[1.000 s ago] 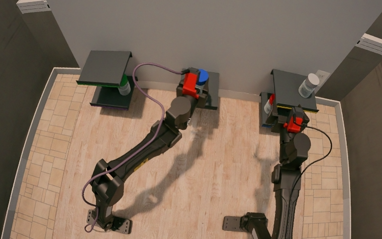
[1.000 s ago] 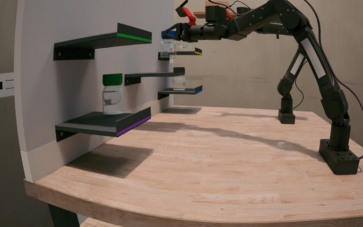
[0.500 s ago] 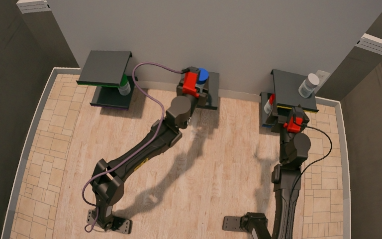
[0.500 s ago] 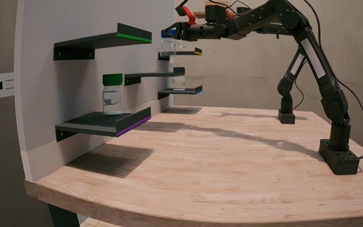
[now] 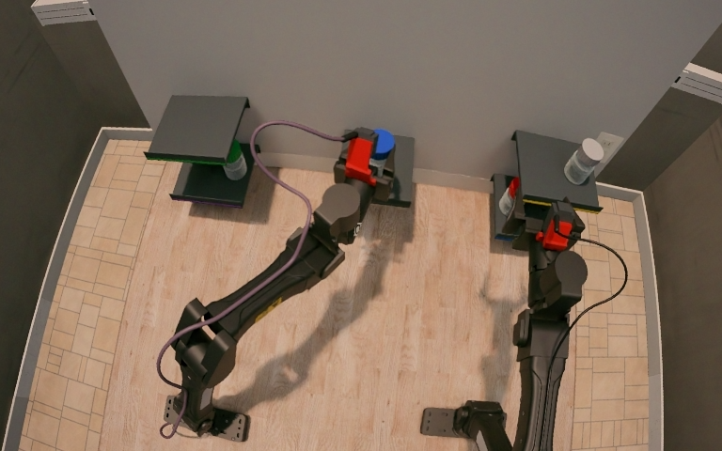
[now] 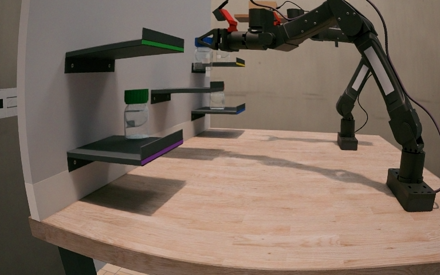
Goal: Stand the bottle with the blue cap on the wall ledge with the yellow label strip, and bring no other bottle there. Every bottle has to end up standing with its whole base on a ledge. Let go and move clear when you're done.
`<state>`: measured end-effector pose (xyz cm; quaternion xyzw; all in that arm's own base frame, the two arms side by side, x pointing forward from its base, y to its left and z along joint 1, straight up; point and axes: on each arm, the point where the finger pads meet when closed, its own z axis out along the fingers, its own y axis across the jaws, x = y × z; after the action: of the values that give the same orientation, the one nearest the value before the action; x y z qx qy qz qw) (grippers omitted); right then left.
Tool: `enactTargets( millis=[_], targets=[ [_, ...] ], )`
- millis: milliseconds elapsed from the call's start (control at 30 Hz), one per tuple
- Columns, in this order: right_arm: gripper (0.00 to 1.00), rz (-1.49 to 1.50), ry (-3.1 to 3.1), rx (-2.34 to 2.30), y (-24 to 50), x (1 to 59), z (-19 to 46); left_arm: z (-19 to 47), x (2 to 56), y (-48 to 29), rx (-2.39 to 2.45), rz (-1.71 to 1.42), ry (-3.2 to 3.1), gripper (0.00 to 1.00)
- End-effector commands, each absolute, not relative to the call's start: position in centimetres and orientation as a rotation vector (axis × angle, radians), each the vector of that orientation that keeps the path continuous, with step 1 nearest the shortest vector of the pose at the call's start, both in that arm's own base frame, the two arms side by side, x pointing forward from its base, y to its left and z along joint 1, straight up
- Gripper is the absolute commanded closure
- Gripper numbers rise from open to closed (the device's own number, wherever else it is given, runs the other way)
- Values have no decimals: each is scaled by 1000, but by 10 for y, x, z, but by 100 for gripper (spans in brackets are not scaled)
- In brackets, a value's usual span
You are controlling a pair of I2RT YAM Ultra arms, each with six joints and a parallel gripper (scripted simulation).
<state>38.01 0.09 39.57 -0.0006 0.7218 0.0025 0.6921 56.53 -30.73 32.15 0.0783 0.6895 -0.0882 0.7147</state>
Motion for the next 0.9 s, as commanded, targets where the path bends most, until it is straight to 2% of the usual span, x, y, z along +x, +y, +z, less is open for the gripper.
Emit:
enactTargets(
  millis=[0,700,867],
  targets=[
    [0,0,1570,-10,3,383,408,323,568,-303,159,-200,1515,50],
    [0,0,1570,-10,3,383,408,284,569,-303,165,-198,1520,50],
    [0,0,1570,-10,3,383,408,293,567,-304,161,-206,1505,50]
  ],
)
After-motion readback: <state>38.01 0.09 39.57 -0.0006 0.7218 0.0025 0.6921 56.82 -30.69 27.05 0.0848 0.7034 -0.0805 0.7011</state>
